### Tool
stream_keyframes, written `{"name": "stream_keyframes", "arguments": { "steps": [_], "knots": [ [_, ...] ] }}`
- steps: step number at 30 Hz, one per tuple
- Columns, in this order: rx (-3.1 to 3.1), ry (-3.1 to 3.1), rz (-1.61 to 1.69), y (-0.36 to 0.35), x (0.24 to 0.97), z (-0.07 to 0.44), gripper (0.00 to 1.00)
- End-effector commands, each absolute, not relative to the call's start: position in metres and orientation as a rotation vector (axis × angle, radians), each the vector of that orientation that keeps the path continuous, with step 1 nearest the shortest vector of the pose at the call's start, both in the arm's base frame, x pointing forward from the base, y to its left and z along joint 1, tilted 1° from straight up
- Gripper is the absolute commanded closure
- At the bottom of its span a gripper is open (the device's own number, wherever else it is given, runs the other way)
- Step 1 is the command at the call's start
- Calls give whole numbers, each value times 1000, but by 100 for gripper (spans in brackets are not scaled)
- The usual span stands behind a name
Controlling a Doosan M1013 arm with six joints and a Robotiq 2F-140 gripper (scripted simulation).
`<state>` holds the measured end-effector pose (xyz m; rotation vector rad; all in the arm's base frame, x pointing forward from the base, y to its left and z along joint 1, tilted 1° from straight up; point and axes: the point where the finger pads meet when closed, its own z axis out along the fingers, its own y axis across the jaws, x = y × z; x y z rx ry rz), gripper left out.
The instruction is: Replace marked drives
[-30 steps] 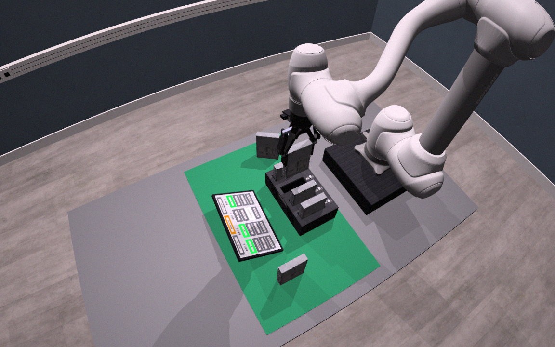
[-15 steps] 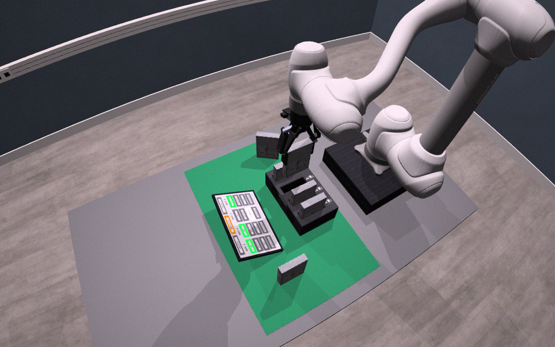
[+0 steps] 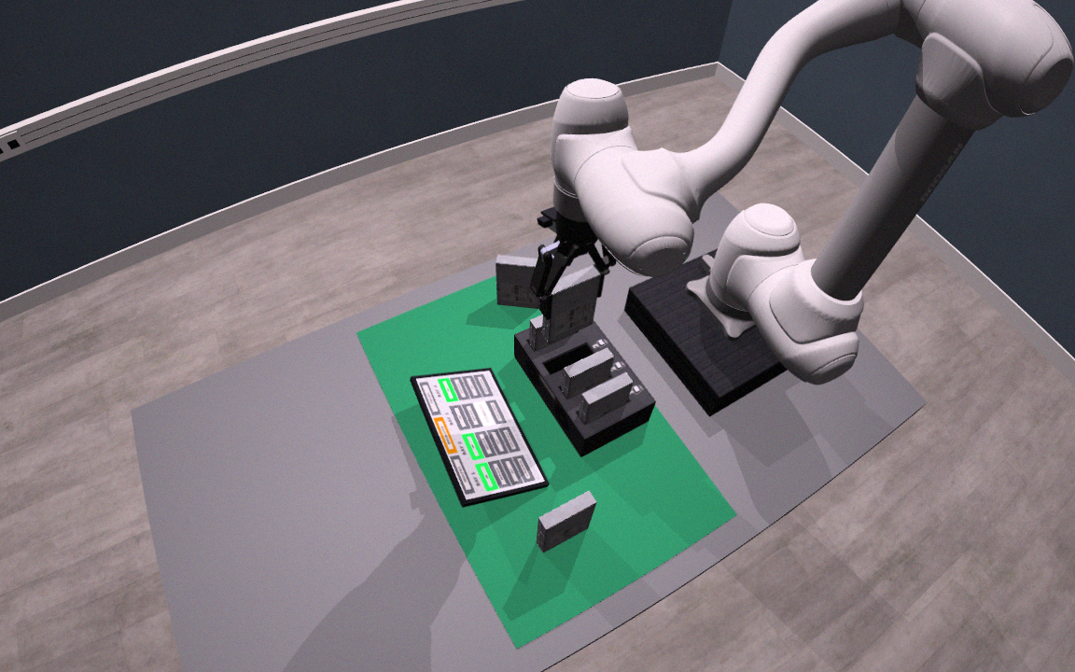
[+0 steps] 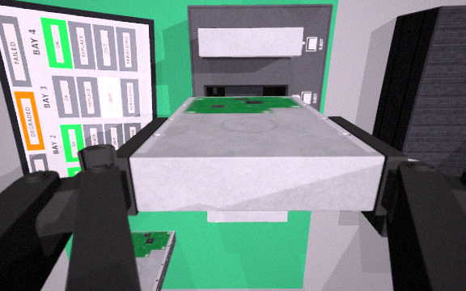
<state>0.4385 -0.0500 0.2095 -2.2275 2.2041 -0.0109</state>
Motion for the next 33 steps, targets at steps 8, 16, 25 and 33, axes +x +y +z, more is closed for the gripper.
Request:
{"name": "stream_keyframes", "arguments": {
  "steps": [8,16,25,33],
  "knots": [
    [-2226,2203,-12,-68,464,214,90],
    [-2226,2203,-12,-102,504,219,90],
    [-2226,2203,-12,-141,543,220,90],
    [-2226,2203,-12,-187,581,218,90]
  ]
}}
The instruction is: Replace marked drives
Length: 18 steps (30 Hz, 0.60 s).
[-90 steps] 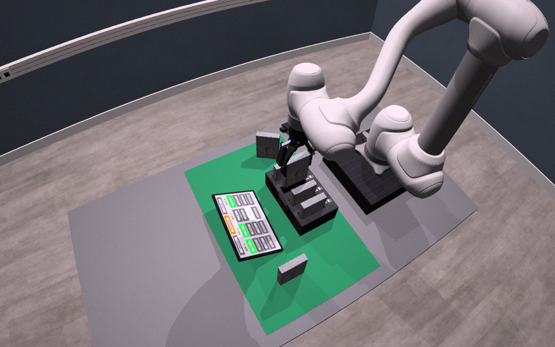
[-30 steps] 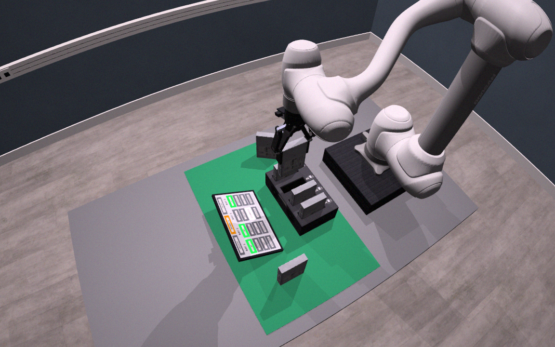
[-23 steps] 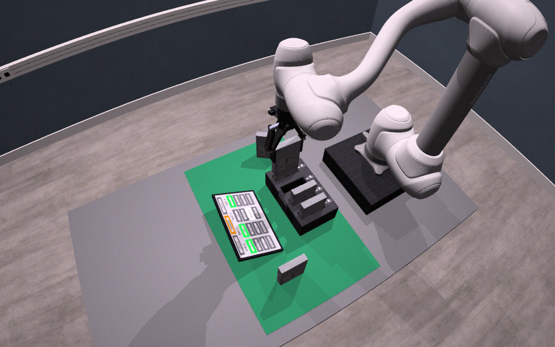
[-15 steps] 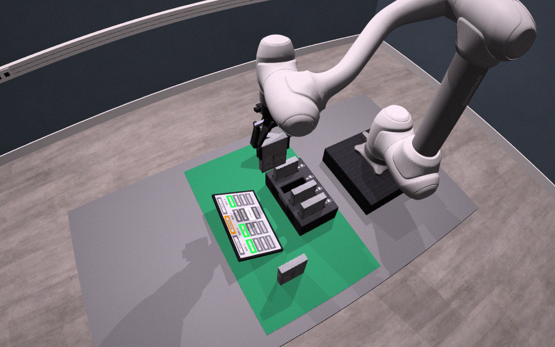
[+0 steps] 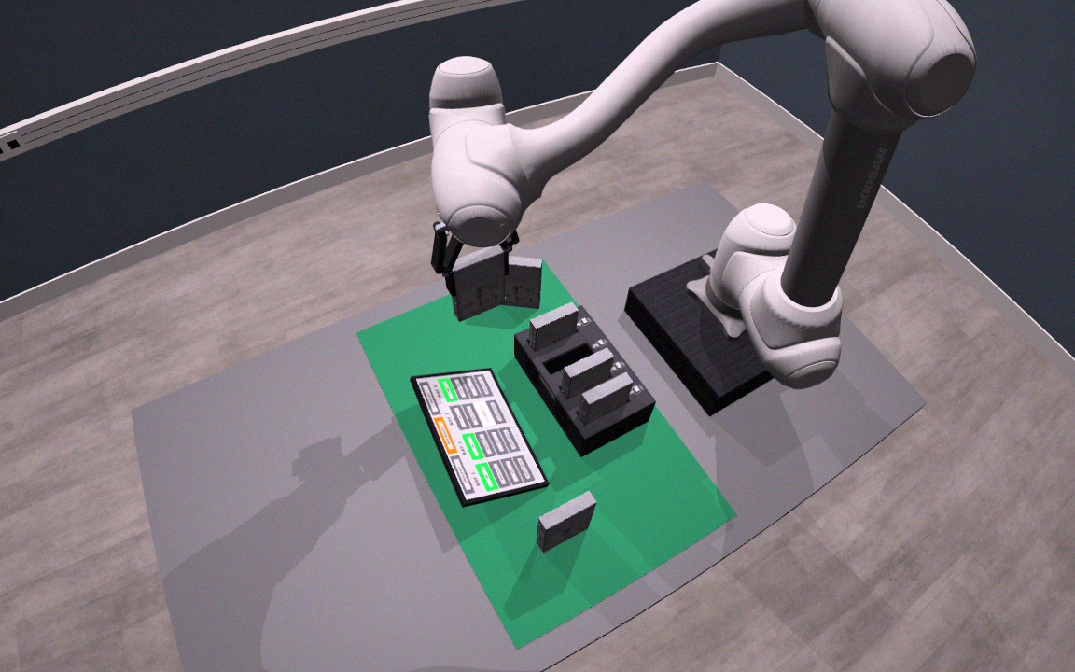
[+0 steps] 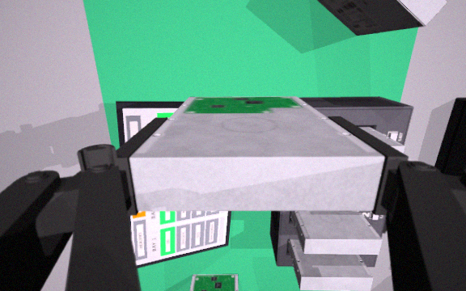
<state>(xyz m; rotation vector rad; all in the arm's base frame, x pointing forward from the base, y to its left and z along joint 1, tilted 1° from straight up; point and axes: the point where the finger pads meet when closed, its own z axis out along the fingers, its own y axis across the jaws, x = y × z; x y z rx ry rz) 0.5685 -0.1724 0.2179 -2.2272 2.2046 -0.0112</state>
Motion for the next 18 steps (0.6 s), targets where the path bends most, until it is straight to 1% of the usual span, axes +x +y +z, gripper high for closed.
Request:
{"name": "stream_keyframes", "arguments": {
  "steps": [1,6,18],
  "knots": [
    [-2226,2203,-12,-193,586,217,90],
    [-2226,2203,-12,-216,602,215,90],
    [-2226,2203,-12,-242,619,211,90]
  ]
}}
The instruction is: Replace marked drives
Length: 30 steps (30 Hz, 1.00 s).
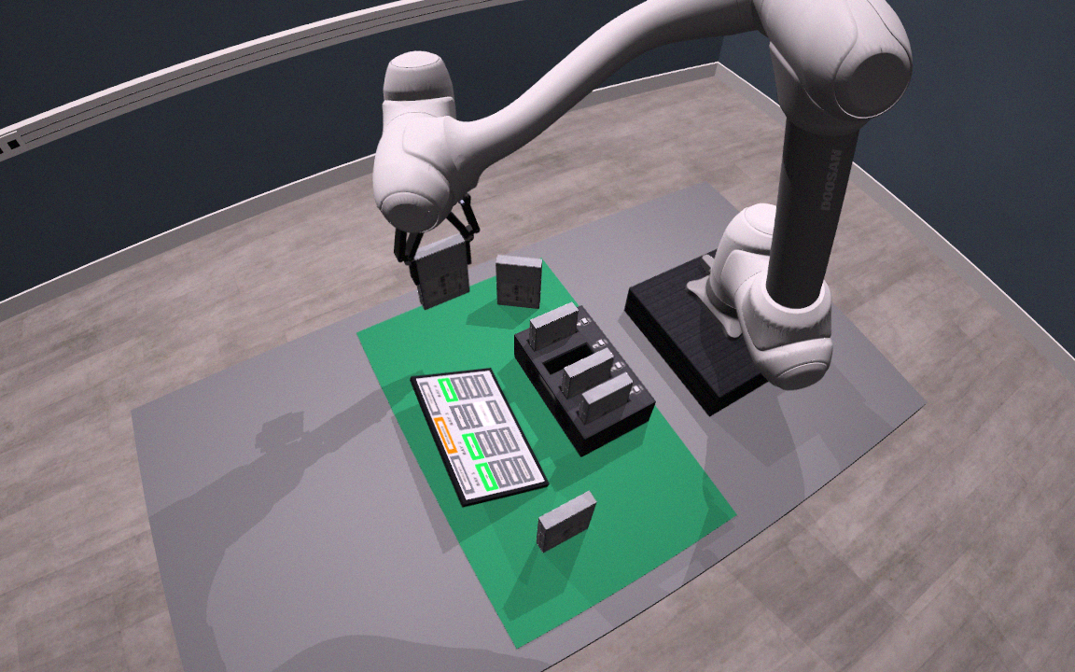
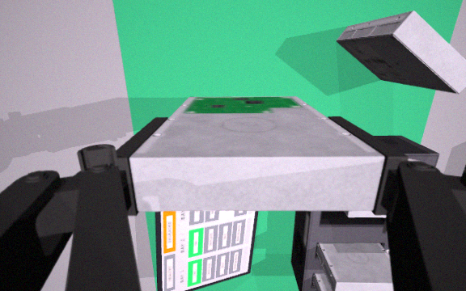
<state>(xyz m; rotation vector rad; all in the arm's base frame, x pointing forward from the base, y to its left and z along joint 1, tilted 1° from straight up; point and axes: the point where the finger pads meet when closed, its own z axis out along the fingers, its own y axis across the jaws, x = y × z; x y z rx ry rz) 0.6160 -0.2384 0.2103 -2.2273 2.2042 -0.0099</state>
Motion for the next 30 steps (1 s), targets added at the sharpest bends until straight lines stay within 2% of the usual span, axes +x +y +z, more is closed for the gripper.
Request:
{"name": "stream_keyframes", "arguments": {
  "steps": [1,30],
  "knots": [
    [-2226,2203,-12,-243,619,211,90],
    [-2226,2203,-12,-244,620,200,90]
  ]
}}
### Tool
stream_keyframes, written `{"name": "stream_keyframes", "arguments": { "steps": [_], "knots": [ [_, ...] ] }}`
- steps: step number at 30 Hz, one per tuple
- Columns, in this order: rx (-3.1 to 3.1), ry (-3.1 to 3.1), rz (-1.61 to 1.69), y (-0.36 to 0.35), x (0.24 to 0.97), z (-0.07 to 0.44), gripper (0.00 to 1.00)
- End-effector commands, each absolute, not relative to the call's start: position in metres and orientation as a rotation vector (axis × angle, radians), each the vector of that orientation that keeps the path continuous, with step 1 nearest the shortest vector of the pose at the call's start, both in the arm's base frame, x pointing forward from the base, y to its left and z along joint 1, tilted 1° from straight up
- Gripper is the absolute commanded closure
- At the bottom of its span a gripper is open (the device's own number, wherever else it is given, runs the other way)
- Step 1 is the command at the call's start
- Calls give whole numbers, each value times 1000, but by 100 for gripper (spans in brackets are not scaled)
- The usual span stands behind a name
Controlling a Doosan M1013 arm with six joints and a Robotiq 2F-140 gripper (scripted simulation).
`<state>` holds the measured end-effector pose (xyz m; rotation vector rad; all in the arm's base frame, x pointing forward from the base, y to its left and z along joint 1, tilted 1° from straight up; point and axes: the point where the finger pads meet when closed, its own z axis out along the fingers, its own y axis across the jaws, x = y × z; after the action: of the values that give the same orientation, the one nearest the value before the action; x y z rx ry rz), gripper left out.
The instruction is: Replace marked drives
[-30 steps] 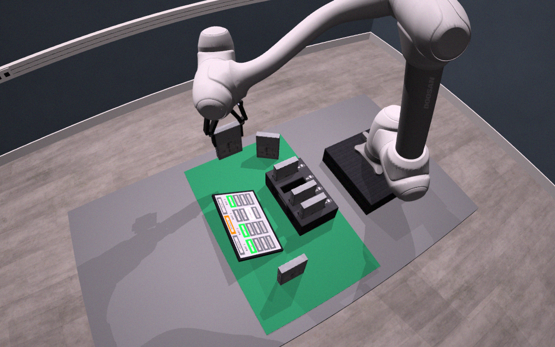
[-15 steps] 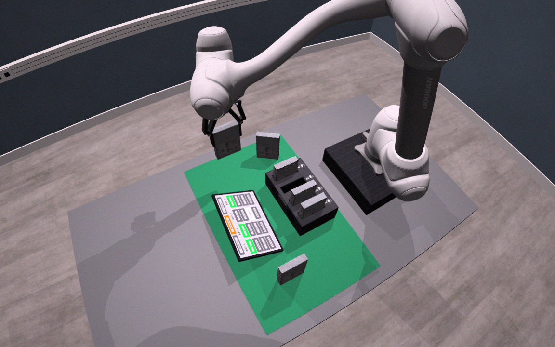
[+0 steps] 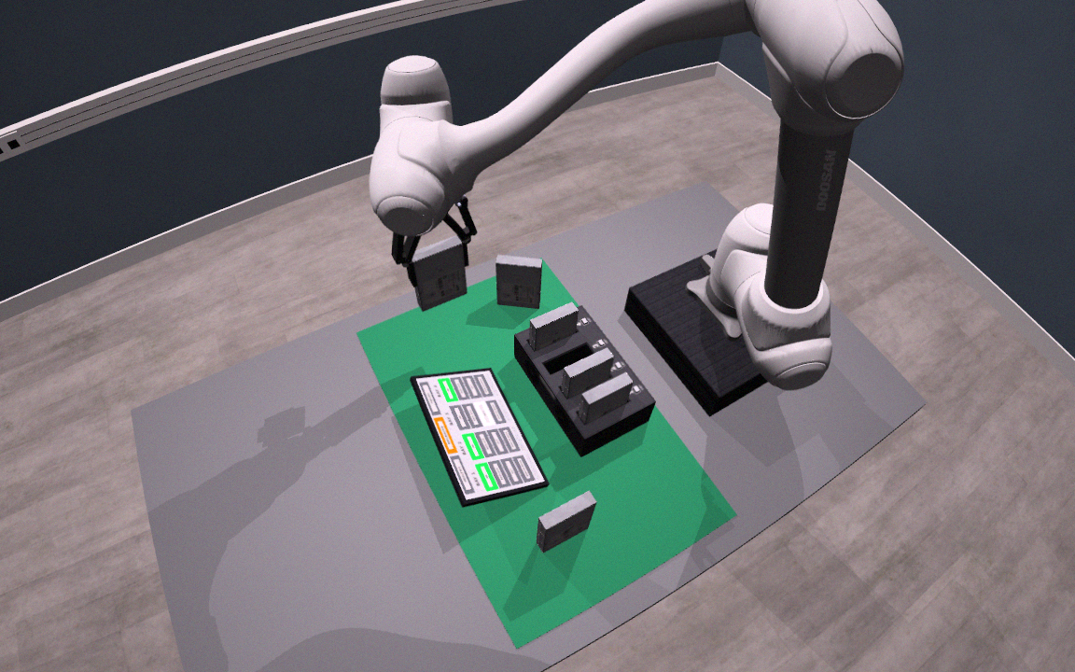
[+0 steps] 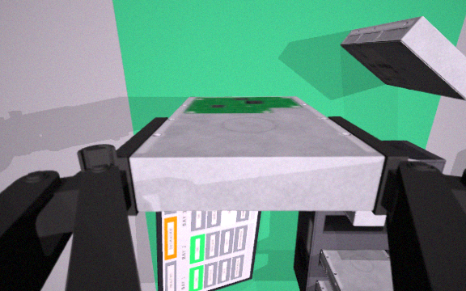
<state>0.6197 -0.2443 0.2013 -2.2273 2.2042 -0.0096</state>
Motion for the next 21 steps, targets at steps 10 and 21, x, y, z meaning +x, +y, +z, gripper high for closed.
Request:
{"name": "stream_keyframes", "arguments": {
  "steps": [10,21],
  "knots": [
    [-2226,2203,-12,-244,620,182,90],
    [-2226,2203,-12,-244,621,154,90]
  ]
}}
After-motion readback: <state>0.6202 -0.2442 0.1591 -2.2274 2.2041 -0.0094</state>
